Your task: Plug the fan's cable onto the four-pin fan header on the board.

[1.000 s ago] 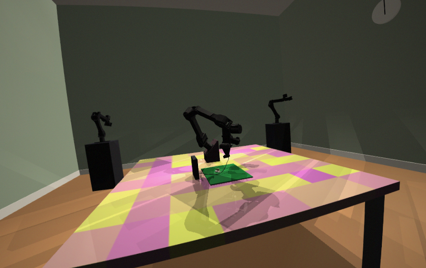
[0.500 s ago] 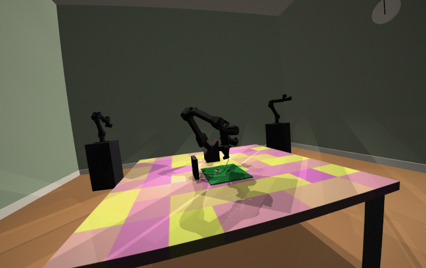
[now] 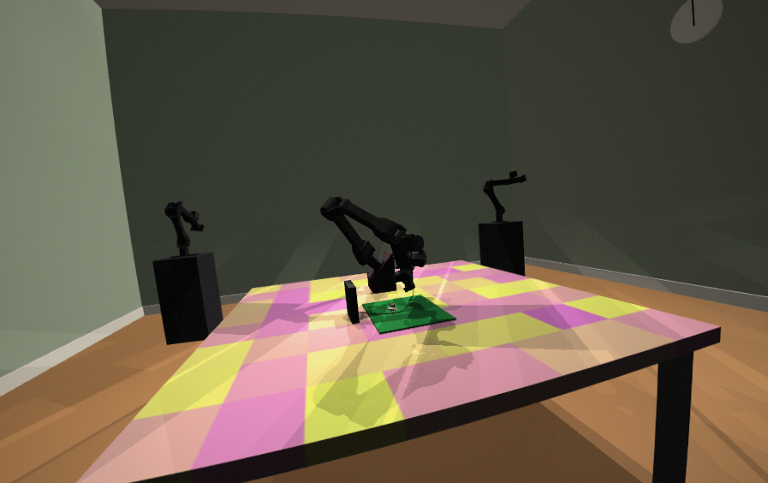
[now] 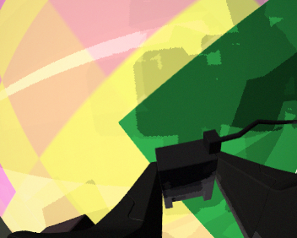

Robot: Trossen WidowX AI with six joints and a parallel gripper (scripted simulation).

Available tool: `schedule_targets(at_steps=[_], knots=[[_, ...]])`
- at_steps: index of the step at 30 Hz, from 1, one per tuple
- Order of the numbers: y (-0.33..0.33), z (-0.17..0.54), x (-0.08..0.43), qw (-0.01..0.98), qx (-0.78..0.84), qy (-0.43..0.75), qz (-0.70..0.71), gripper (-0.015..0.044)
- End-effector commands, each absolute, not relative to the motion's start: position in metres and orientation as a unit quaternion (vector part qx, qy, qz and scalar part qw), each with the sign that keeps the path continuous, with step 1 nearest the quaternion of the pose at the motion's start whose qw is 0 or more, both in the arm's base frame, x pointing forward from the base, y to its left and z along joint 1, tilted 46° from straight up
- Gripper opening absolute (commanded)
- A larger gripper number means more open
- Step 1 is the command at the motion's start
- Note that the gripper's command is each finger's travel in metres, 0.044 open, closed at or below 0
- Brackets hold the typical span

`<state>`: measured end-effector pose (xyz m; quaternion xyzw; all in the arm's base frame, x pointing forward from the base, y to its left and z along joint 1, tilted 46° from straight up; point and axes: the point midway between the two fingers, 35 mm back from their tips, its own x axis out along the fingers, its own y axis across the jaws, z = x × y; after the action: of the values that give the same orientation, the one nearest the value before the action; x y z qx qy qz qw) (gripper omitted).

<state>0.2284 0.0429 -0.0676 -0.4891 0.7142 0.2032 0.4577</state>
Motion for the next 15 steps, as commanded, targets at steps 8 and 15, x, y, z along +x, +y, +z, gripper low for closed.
schedule_targets(at_steps=[8, 15], knots=[[0.037, -0.076, 0.222, 0.486, -0.441, 0.708, 0.263, 0.0000], [0.034, -0.081, 0.219, 0.507, -0.413, 0.696, 0.298, 0.0000]])
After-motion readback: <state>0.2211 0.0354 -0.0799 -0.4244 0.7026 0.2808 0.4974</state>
